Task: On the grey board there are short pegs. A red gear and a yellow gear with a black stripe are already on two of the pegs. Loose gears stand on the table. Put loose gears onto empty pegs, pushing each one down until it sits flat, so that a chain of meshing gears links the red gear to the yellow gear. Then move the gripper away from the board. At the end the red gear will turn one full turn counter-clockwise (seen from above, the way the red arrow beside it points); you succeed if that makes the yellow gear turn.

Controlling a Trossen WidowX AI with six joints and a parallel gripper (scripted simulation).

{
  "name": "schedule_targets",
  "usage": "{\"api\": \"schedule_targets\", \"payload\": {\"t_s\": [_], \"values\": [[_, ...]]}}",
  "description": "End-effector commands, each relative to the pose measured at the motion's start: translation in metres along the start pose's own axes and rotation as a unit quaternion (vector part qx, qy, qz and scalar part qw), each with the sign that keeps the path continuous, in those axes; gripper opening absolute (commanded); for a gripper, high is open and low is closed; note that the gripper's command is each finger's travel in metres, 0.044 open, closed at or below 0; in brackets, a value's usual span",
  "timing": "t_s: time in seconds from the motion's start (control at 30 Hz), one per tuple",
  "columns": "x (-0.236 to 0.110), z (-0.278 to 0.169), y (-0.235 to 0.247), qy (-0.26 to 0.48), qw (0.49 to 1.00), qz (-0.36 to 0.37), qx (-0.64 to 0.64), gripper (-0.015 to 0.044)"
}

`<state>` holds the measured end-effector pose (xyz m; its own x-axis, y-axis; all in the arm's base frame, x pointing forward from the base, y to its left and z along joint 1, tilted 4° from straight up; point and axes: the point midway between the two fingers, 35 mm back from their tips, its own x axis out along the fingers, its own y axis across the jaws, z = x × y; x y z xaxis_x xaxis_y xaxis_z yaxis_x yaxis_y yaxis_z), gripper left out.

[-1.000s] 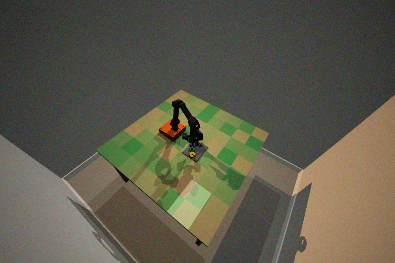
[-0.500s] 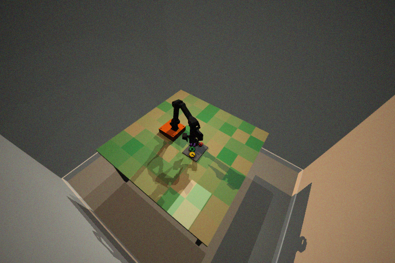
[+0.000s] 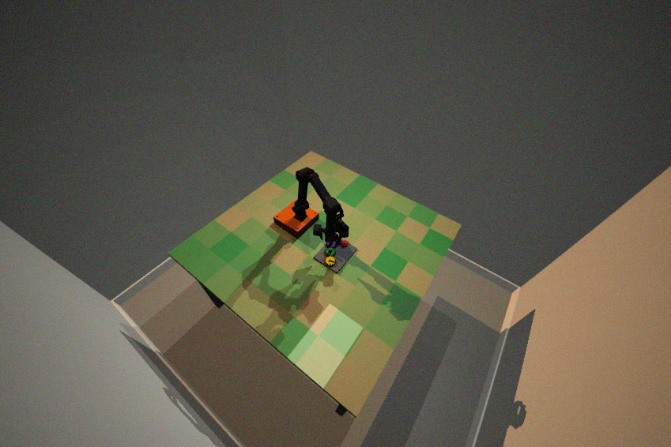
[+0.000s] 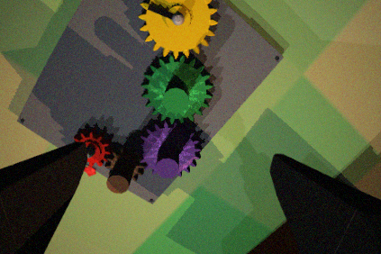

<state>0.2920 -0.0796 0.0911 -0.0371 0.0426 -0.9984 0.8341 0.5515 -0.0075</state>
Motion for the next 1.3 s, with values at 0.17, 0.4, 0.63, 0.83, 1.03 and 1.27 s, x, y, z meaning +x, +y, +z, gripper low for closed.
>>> {"api": "schedule_targets", "payload": {"t_s": [0.17,0.4,0.63,0.83,1.03,1.27], "values": [[0.0,0.0,0.0,0.001,1.0,-0.001,-0.002,0.044],[0.0,-0.002,0.002,0.001,1.0,-0.001,-0.002,0.044],[-0.015,-0.074,0.066,-0.001,1.0,0.002,-0.002,0.044],[-0.027,-0.158,0.1,-0.001,0.999,0.005,-0.035,0.044],[-0.037,-0.237,0.111,0.005,1.0,0.006,-0.024,0.044],[-0.047,-0.309,0.103,0.012,1.0,0.003,-0.003,0.044]]}}
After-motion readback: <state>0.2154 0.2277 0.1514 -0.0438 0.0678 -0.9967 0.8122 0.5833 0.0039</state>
